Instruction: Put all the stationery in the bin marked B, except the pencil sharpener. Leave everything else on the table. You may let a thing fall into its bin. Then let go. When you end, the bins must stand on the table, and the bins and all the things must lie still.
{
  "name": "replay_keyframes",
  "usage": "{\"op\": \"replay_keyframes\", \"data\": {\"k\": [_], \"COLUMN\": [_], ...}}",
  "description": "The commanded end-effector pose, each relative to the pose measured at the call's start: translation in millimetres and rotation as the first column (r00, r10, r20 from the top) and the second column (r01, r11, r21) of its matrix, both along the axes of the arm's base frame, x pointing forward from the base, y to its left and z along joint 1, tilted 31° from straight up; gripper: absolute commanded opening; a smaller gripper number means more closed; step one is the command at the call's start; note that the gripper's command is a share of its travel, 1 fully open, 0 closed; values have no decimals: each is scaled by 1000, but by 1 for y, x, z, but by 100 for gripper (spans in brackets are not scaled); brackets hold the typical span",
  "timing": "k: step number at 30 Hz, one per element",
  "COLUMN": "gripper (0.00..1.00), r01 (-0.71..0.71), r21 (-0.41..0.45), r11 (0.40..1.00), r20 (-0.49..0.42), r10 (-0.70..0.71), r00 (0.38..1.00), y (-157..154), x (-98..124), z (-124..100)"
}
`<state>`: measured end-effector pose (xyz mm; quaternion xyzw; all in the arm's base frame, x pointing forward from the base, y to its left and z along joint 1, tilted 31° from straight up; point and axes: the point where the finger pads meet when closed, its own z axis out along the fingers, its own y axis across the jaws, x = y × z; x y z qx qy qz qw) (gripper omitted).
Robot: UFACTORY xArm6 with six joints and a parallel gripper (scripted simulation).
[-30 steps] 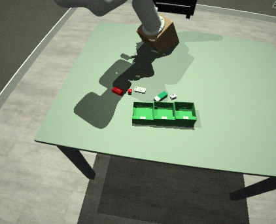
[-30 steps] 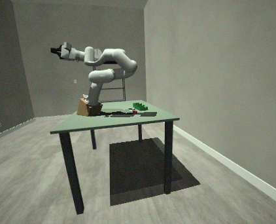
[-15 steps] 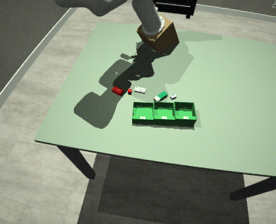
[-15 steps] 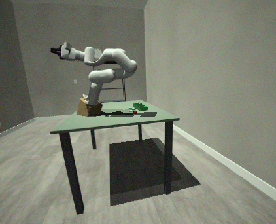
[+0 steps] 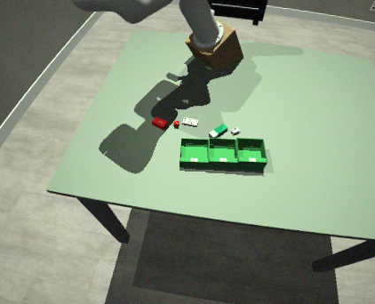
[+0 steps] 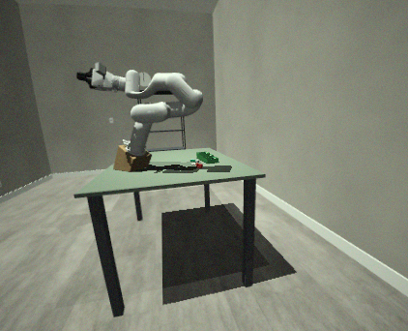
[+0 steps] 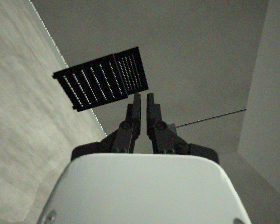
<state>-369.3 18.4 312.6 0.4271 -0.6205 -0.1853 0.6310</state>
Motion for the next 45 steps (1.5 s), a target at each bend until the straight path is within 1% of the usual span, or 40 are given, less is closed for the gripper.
{"op": "replay_keyframes", "data": {"k": [1, 2, 3, 5, 8, 10, 11, 12, 14, 15, 16, 18, 19, 20, 22, 24, 26, 28, 30, 32, 34, 36, 39, 41, 43, 45], "gripper": [7, 7, 7, 7, 7, 7, 7, 7, 7, 7, 7, 7, 7, 7, 7, 7, 7, 7, 7, 7, 7, 7, 7, 7, 7, 7], "r01": [29, 29, 58, 58, 107, 107, 140, 152, 152, 186, 200, 200, 234, 250, 250, 304, 304, 360, 360, 417, 417, 476, 476, 536, 536, 595], "r21": [-31, -31, -57, -57, -96, -96, -119, -128, -128, -150, -158, -158, -179, -188, -188, -216, -216, -241, -241, -265, -265, -286, -286, -304, -304, -318], "r11": [999, 999, 997, 997, 990, 990, 983, 980, 980, 971, 967, 967, 956, 950, 950, 928, 928, 901, 901, 869, 869, 832, 832, 788, 788, 738], "r20": [38, 38, 70, 70, 121, 121, 153, 164, 164, 196, 209, 209, 240, 254, 254, 300, 300, 347, 347, 393, 393, 440, 440, 486, 486, 531], "r10": [-28, -28, -54, -54, -96, -96, -121, -130, -130, -155, -165, -165, -189, -199, -199, -233, -233, -266, -266, -298, -298, -328, -328, -355, -355, -381], "r00": [999, 999, 996, 996, 988, 988, 981, 978, 978, 968, 964, 964, 952, 946, 946, 925, 925, 899, 899, 870, 870, 836, 836, 798, 798, 757], "y": [19, 19, 27, 27, 49, 49, 57, 65, 65, 73, 80, 80, 88, 95, 95, 110, 111, 125, 126, 140, 141, 154, 155, 168, 169, 182], "x": [-2, -2, -1, -1, 3, 3, 5, 7, 7, 10, 12, 12, 15, 18, 18, 25, 25, 32, 33, 41, 41, 50, 51, 60, 61, 72], "z": [6, 6, 5, 5, 1, 1, -1, -3, -3, -4, -6, -6, -8, -10, -10, -14, -14, -18, -18, -22, -22, -27, -27, -31, -32, -36]}}
